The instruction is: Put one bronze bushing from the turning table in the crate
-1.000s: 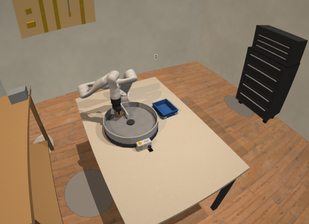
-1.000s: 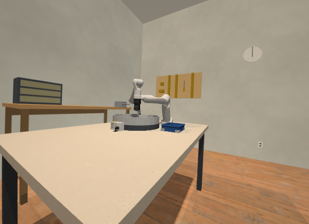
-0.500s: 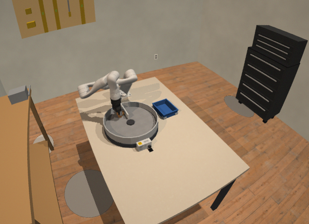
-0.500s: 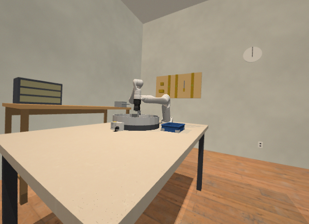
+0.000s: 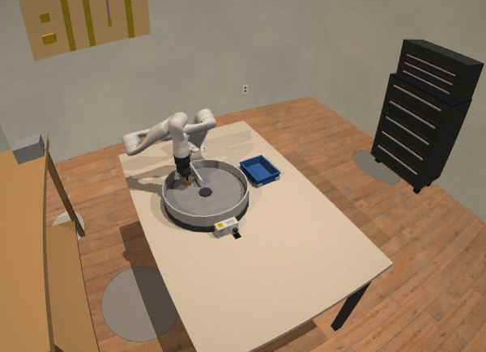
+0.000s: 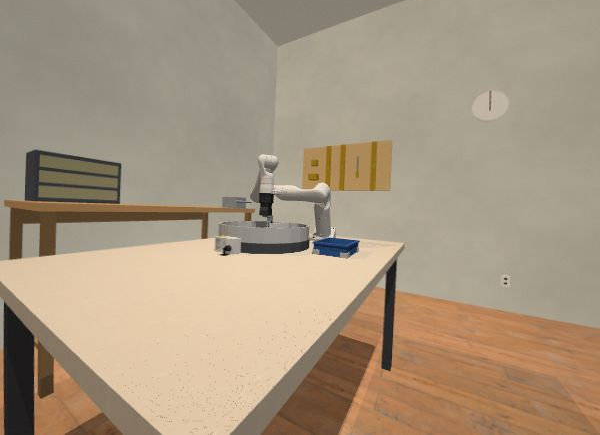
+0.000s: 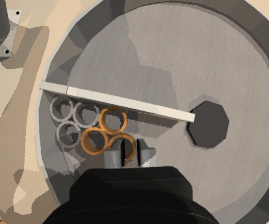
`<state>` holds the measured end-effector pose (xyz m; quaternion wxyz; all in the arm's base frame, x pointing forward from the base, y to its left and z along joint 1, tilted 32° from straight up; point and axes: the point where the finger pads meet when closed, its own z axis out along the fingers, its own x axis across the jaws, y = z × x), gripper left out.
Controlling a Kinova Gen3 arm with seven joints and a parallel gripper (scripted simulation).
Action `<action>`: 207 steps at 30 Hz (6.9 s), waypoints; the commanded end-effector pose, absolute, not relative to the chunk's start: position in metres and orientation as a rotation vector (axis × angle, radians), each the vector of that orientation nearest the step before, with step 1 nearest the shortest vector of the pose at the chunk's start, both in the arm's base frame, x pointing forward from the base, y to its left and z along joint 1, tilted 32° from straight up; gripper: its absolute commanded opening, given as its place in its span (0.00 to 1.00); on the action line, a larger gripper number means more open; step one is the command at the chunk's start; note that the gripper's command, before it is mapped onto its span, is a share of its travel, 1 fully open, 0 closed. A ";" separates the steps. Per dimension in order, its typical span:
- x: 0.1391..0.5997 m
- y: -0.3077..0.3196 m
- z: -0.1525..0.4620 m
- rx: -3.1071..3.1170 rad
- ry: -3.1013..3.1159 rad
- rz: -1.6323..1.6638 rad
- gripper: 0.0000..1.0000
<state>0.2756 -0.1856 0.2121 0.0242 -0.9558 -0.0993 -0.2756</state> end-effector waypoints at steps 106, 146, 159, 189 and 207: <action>0.283 -0.182 0.201 -2.956 -0.314 -0.852 0.00; 0.285 -0.182 0.202 -2.957 -0.316 -0.851 0.00; 0.286 -0.182 0.203 -2.959 -0.319 -0.850 0.00; 0.278 -0.183 0.213 -2.961 -0.326 -0.851 0.00; 0.275 -0.183 0.218 -2.964 -0.331 -0.849 0.00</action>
